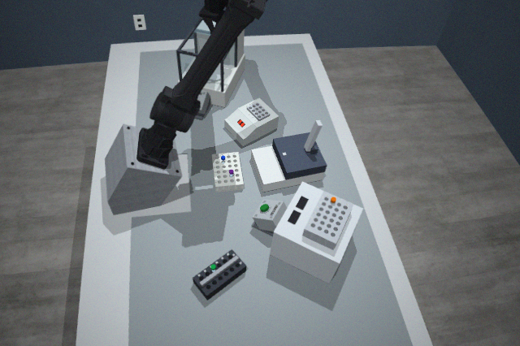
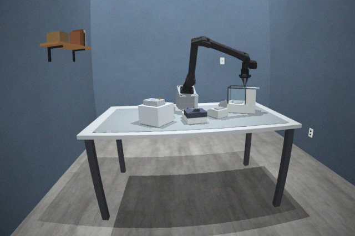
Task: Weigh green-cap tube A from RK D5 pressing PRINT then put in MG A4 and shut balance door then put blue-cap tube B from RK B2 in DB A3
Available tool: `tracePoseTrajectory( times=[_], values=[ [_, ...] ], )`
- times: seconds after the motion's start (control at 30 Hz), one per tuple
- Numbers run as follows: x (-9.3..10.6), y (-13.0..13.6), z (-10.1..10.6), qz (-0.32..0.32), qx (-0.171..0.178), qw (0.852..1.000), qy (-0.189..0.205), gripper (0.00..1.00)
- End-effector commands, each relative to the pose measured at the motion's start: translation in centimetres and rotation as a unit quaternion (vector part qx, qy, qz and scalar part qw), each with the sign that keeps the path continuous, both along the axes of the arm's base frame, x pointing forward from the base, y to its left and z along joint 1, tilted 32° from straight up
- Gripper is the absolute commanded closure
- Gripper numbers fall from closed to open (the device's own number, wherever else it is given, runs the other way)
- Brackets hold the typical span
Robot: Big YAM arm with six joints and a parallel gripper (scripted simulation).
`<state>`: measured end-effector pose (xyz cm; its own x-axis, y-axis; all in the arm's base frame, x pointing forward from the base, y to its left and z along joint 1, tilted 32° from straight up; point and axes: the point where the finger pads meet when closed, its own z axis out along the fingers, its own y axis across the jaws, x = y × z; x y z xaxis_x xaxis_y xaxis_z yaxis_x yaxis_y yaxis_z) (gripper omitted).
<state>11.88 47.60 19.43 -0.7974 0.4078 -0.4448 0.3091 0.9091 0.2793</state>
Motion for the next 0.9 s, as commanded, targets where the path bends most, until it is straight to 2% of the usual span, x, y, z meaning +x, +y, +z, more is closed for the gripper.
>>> tracePoseTrajectory(
  times=[0.0,0.47,0.53,0.87],
  values=[
    [0.3,1.8,2.1,0.007,0.029,1.000,-0.002,0.94],
    [0.3,1.8,2.1,0.007,0.029,1.000,-0.002,0.94],
    [-0.1,0.2,1.2,0.010,0.017,1.000,-0.001,0.94],
    [-1.1,-0.7,0.8,0.010,0.015,1.000,0.000,0.94]
  ],
)
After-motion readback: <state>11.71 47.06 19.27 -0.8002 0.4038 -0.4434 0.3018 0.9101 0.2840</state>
